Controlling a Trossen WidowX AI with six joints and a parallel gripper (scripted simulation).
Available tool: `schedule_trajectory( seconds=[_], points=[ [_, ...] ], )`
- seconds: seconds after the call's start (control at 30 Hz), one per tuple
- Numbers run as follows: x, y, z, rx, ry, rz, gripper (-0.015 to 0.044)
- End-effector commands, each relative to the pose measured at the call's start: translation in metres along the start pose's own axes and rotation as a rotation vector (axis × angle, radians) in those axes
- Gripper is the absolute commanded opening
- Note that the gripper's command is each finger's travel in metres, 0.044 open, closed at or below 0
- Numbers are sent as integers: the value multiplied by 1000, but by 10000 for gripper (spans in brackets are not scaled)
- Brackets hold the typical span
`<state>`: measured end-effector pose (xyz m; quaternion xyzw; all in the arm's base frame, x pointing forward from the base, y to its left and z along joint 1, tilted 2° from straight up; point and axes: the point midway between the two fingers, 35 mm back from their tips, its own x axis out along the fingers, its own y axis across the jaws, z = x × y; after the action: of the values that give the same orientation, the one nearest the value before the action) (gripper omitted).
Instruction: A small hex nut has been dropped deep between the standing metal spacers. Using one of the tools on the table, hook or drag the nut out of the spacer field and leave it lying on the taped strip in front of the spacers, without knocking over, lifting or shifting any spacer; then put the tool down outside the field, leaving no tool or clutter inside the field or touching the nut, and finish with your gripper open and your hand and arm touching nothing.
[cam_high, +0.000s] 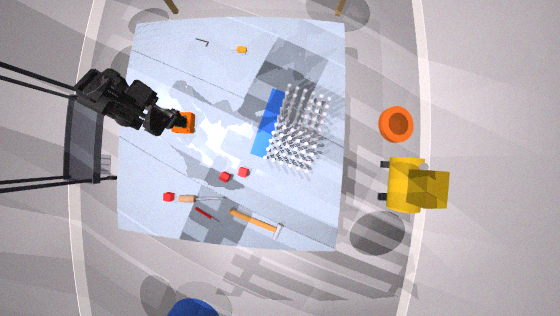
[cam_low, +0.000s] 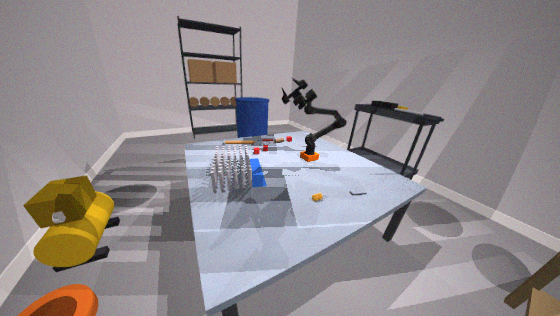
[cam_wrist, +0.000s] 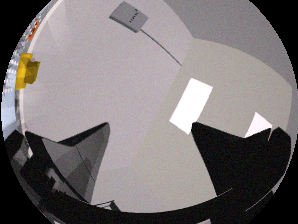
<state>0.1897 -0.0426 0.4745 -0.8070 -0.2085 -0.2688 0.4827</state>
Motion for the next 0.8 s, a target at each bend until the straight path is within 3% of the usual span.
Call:
schedule_trajectory(
  seconds=[0.0,0.2,0.4,0.77],
  points=[
    [1,2,0,17,2,5,426],
    [22,83,11,524,65,185,440],
    [30,172,58,998,175,423,440],
    [-19,294,192,1536,529,895,440]
  ],
)
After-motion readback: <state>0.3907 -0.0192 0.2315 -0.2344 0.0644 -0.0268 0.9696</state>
